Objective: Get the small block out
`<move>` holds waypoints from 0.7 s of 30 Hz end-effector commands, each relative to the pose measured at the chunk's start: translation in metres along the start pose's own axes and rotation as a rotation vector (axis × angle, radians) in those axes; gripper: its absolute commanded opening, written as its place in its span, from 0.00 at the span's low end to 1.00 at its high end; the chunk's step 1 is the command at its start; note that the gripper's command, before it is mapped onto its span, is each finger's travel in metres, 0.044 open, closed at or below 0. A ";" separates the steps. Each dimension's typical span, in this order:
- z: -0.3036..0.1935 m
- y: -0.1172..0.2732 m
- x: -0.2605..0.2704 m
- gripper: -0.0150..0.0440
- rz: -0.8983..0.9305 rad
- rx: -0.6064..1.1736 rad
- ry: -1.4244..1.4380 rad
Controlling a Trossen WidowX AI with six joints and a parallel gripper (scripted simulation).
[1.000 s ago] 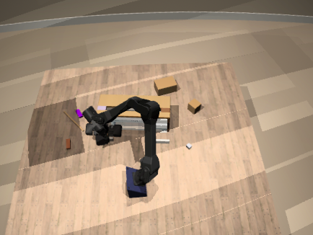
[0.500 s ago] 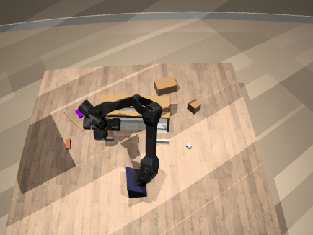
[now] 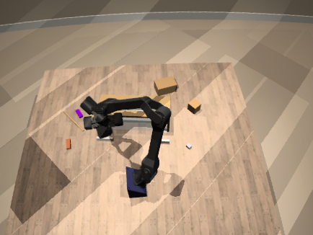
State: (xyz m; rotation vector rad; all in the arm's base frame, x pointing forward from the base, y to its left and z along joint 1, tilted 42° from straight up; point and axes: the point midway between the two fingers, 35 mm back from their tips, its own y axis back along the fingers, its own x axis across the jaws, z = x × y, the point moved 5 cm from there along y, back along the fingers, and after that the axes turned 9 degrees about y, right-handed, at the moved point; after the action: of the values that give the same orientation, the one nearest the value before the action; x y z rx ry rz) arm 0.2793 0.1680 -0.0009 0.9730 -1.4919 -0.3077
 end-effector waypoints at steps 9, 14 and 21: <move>0.019 0.050 0.017 0.25 -0.110 0.048 0.245; 0.028 0.067 0.024 0.25 -0.149 0.073 0.341; 0.032 0.075 0.027 0.25 -0.167 0.086 0.388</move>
State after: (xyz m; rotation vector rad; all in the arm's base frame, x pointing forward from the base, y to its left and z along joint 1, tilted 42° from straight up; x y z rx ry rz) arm 0.2288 0.1836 0.0616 1.1514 -1.1106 -0.1713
